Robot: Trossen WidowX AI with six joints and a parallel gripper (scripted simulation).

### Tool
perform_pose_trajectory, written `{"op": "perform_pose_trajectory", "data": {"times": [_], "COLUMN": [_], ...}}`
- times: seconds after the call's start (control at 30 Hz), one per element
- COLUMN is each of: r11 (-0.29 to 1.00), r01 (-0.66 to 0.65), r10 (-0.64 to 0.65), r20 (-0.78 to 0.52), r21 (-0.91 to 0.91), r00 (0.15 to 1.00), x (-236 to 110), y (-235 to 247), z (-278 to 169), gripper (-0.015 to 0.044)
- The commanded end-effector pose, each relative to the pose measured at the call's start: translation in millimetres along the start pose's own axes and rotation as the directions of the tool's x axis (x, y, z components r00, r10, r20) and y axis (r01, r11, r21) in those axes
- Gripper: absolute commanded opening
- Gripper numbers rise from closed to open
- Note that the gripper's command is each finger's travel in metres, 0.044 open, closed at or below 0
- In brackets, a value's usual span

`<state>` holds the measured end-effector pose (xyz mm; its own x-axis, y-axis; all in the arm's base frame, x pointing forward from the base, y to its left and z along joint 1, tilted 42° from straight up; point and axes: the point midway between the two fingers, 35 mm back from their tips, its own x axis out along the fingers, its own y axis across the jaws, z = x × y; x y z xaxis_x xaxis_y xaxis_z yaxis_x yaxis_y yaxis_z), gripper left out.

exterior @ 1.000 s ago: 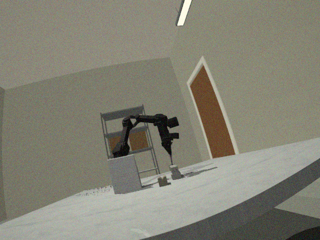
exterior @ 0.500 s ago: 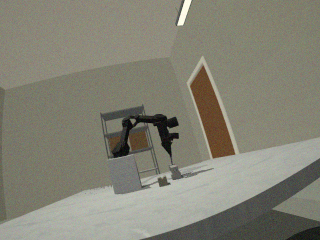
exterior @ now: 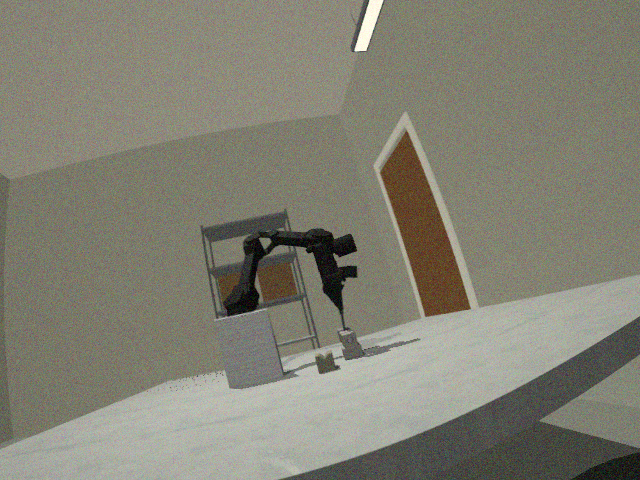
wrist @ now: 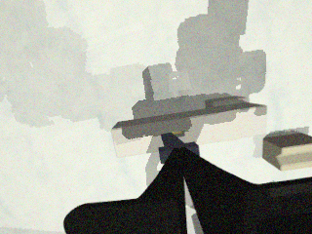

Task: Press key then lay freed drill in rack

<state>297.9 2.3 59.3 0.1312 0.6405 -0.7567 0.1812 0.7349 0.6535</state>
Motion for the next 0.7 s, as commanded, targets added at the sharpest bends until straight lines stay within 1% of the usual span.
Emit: {"op": "perform_pose_trajectory", "data": {"times": [0.0,0.67], "r11": [1.0,1.0], "r01": [-0.01,-0.011], "r10": [0.01,0.01], "r20": [-0.051,-0.051], "r21": [-0.003,-0.003], "r00": [0.999,0.999], "x": [18.8,29.3], "y": [3.6,5.4], "z": [-9.1,-10.9], "gripper": [0.0,0.0]}}
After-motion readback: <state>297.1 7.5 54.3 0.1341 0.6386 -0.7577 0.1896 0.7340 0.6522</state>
